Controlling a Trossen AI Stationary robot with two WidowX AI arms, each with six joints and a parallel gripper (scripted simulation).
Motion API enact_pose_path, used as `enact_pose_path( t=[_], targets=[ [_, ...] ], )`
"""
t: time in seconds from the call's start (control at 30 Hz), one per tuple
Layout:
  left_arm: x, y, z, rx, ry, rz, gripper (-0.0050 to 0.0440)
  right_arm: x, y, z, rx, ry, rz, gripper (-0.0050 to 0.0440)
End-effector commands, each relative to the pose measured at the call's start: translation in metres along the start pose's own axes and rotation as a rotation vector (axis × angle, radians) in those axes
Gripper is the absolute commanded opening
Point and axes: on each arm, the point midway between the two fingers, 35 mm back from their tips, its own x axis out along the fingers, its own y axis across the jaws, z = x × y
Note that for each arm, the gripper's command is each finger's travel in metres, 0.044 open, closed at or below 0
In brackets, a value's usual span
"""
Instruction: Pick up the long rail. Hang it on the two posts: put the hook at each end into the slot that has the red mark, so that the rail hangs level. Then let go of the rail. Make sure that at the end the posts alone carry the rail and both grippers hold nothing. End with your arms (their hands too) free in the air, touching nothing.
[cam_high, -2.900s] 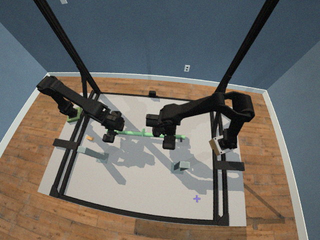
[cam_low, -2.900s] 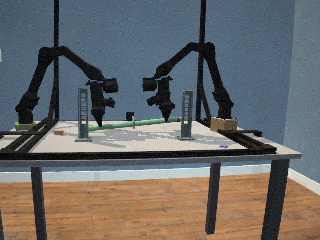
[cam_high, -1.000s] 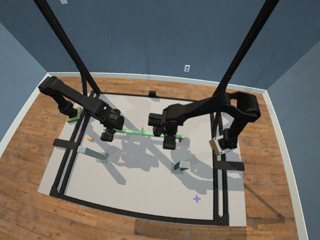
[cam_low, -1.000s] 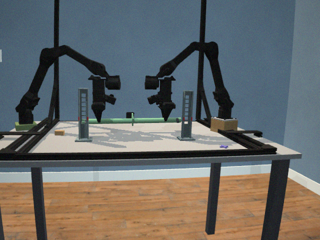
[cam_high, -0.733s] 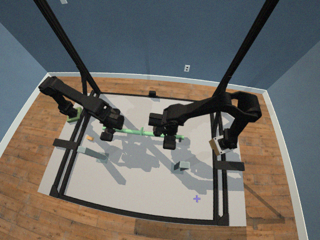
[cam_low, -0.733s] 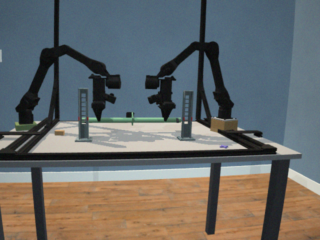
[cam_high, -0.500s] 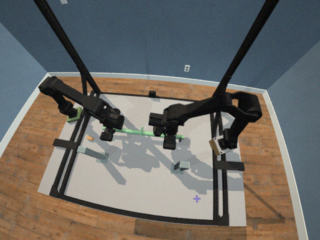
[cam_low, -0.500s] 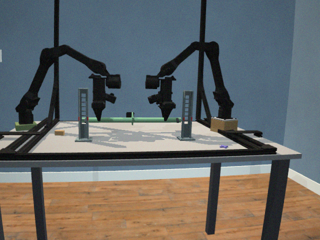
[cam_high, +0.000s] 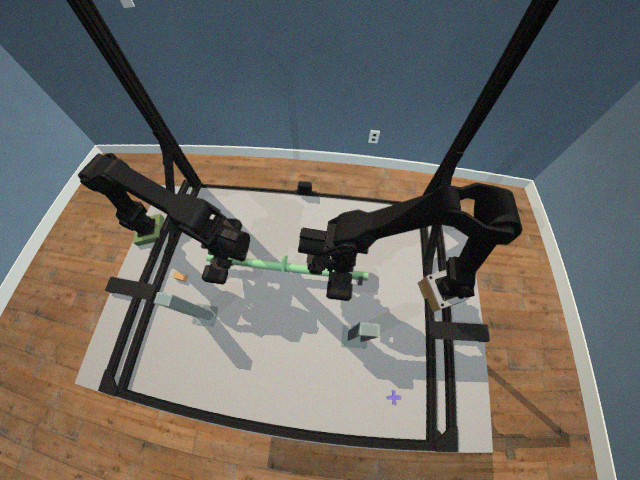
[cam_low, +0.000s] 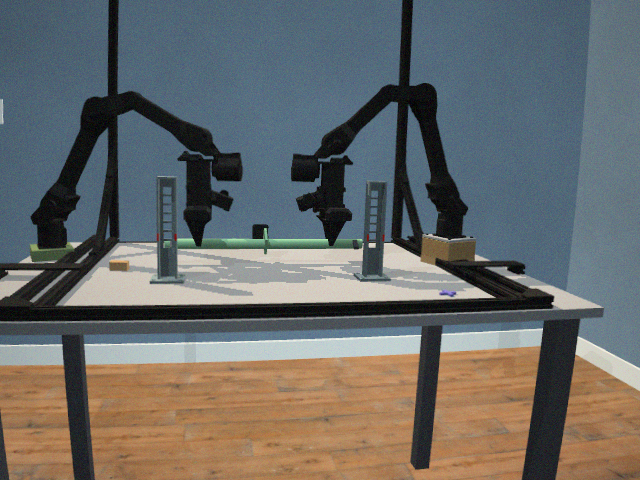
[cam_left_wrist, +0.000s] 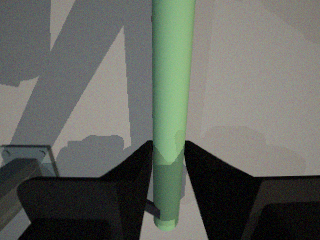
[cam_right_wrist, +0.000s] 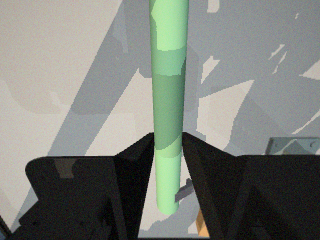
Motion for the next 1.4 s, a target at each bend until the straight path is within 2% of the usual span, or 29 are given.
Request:
enact_pose_path(
  t=[0.0,1.0,1.03,1.37],
  targets=[
    [0.005,0.0,0.0,-0.001,0.001,0.001,0.0,0.004,-0.001,0.0,-0.001,0.0,-0.003,0.0],
    [0.029,0.0,0.0,-0.001,0.004,0.002,0.0,0.029,-0.001,0.001,-0.001,0.005,-0.001,0.0],
    [0.023,0.0,0.0,0.0,0.003,0.0,0.0024,0.023,0.0,0.0,-0.001,0.003,0.001,0.0024],
    [0.023,0.0,0.0,0.0,0.003,0.0,0.0264,0.023,0.0,0.0,-0.001,0.003,0.001,0.0264]
  ],
)
